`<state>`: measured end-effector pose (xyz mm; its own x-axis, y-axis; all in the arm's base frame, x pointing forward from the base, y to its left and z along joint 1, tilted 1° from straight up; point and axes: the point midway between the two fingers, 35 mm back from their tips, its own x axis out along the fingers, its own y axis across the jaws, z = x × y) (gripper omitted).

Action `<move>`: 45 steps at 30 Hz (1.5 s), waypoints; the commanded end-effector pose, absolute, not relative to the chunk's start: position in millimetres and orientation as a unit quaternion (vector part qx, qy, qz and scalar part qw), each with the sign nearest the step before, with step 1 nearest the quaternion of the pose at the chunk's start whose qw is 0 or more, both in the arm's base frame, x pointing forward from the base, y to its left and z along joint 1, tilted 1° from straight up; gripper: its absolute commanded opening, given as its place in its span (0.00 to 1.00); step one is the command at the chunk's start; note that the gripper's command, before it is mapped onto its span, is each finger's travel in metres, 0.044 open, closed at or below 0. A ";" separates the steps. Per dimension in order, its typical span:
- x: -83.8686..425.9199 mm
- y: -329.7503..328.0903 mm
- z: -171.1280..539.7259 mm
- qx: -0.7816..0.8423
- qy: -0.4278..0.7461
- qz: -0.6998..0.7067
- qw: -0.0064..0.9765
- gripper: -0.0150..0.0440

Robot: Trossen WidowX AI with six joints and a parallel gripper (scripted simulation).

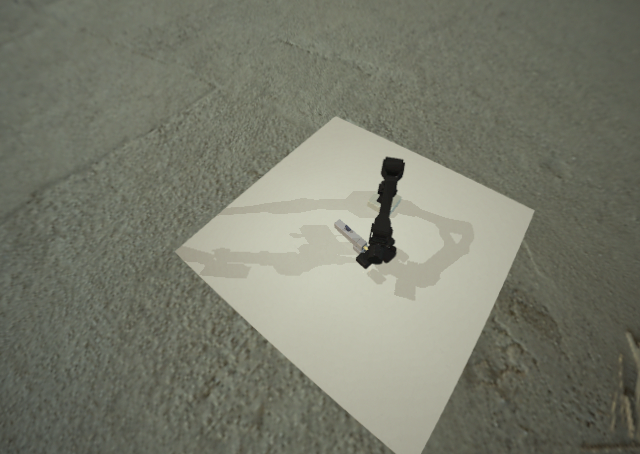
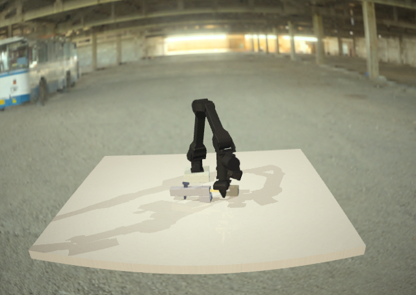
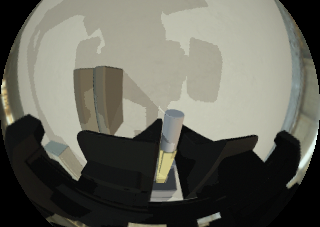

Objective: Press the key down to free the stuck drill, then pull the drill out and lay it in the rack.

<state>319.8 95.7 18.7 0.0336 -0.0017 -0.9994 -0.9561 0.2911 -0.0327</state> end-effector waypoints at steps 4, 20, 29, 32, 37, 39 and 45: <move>325.2 105.9 21.8 -0.427 0.557 0.413 0.580 0.25; 331.8 127.4 24.6 -0.427 0.557 0.413 0.581 0.25; 335.0 138.5 26.0 -0.426 0.556 0.414 0.581 0.25; 336.2 142.6 26.4 -0.426 0.556 0.414 0.581 0.25; 338.5 150.9 27.4 -0.426 0.556 0.414 0.581 0.25; 339.1 153.0 27.7 -0.426 0.556 0.414 0.581 0.25; 336.5 150.8 29.4 -0.426 0.556 0.414 0.581 0.25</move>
